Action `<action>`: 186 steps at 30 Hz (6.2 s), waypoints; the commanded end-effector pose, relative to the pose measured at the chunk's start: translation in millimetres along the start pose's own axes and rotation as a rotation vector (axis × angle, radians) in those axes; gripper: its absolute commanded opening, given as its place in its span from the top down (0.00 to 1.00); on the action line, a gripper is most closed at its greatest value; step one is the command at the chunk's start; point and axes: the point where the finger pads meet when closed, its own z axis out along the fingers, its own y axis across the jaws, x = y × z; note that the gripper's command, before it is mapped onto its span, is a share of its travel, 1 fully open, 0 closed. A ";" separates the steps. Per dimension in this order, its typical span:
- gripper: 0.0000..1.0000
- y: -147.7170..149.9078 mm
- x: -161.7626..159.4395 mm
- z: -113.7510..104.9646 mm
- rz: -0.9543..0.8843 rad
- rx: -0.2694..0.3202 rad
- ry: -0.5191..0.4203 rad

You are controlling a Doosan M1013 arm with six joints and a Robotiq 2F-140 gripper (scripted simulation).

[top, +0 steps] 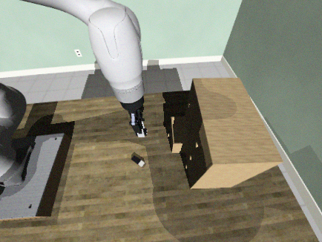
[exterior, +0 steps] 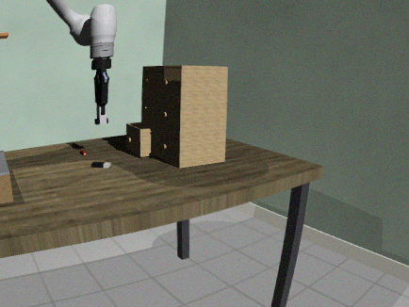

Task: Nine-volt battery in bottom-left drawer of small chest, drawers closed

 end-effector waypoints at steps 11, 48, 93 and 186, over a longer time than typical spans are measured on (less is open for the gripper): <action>0.86 0.0 -2.2 1.3 0.000 0.000 0.112; 0.86 2.0 -11.5 7.5 0.002 -0.006 0.621; 0.86 0.2 -18.1 11.9 0.000 0.001 0.925; 0.86 0.0 80.7 18.4 0.000 0.000 1.190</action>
